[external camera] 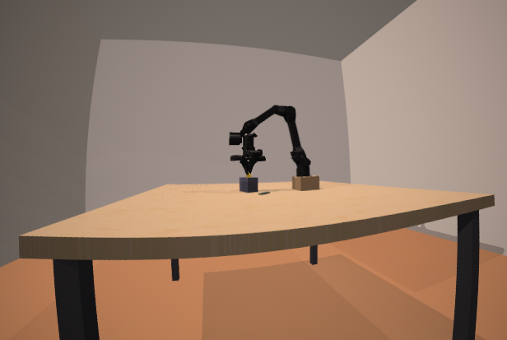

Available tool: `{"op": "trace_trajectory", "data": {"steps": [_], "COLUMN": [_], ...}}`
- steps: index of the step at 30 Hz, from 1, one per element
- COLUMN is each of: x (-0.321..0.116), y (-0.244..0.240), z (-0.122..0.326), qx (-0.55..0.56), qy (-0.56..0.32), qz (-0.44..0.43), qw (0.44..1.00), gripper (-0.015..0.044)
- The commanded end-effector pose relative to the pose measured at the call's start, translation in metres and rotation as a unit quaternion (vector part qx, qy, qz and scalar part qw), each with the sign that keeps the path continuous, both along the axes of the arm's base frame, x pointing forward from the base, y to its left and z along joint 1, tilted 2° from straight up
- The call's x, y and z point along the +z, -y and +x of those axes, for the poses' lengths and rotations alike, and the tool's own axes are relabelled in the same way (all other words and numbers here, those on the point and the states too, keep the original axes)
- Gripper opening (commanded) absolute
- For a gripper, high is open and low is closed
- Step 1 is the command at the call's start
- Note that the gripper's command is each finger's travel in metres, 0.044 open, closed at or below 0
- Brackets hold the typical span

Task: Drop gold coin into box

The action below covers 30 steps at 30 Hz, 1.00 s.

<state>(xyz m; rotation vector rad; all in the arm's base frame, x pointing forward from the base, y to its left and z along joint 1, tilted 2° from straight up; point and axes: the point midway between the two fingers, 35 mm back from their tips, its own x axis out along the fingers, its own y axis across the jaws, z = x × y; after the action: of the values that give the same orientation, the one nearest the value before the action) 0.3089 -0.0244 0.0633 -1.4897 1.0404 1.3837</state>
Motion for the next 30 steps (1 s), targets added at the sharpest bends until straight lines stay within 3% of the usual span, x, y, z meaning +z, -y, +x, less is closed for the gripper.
{"op": "trace_trajectory", "data": {"steps": [1, 3, 11, 19, 22, 30], "x": [0.000, 0.000, 0.000, 0.021, 0.052, 0.061], "y": [0.000, 0.000, 0.000, -0.001, -0.002, -0.002], "z": [0.000, 0.000, 0.000, -0.001, -0.005, -0.007], "qx": [0.000, 0.000, 0.000, 0.000, 0.000, 0.001], "qy": [0.000, 0.000, 0.000, 0.000, -0.001, -0.002], "qz": [0.000, 0.000, 0.000, 0.000, 0.000, 0.000], "qw": [1.000, 1.000, 1.000, 1.000, 1.000, 1.000], "gripper": [0.0131, 0.0161, 0.0161, 0.0371, 0.0440, 0.0440]}}
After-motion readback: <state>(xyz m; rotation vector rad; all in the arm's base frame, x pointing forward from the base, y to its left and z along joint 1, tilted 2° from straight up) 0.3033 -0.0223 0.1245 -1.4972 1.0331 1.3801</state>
